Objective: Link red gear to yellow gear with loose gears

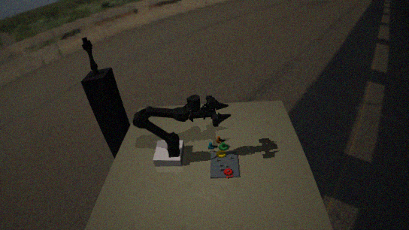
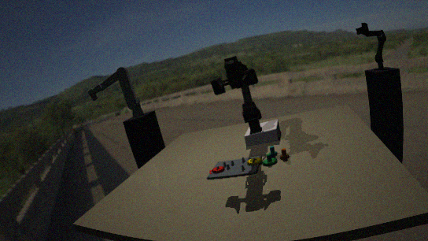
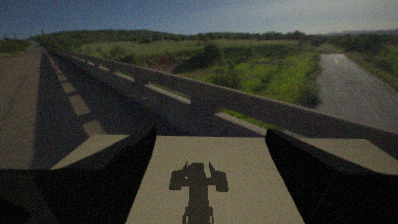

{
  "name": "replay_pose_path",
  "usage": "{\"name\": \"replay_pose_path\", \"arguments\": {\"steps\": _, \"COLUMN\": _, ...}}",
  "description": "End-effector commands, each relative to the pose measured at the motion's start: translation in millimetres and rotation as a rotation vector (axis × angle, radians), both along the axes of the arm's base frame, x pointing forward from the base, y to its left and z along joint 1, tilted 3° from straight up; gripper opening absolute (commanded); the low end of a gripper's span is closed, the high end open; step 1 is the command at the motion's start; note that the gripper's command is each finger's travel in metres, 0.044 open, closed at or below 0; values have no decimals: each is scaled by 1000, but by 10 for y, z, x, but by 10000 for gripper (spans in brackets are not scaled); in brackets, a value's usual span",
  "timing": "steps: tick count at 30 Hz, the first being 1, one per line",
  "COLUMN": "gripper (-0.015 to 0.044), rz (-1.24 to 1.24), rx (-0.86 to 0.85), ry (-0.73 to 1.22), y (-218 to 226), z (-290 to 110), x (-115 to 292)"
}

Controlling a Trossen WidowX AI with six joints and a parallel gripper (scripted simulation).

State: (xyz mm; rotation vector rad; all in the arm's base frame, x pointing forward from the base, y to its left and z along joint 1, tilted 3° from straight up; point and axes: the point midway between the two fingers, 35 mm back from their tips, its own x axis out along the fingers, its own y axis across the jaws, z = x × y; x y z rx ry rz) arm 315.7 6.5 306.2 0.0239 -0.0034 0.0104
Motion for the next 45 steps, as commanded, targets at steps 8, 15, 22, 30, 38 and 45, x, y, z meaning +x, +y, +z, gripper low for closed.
{"name": "replay_pose_path", "arguments": {"steps": 8, "gripper": 440, "rz": 49, "rx": 251, "ry": 495, "y": 478, "z": -874, "x": 372}}
{"name": "replay_pose_path", "arguments": {"steps": 15, "gripper": 440, "rz": -84, "rx": 400, "ry": 1025, "y": 981, "z": -1814, "x": 282}}
{"name": "replay_pose_path", "arguments": {"steps": 22, "gripper": 440, "rz": -401, "rx": 386, "ry": 1454, "y": 1315, "z": -2518, "x": -160}}
{"name": "replay_pose_path", "arguments": {"steps": 30, "gripper": 440, "rz": -440, "rx": 375, "ry": 1486, "y": 1325, "z": -2565, "x": -159}}
{"name": "replay_pose_path", "arguments": {"steps": 38, "gripper": 440, "rz": -440, "rx": 375, "ry": 1486, "y": 1318, "z": -2725, "x": -153}}
{"name": "replay_pose_path", "arguments": {"steps": 45, "gripper": 440, "rz": -440, "rx": 375, "ry": 1486, "y": 1313, "z": -2835, "x": -145}}
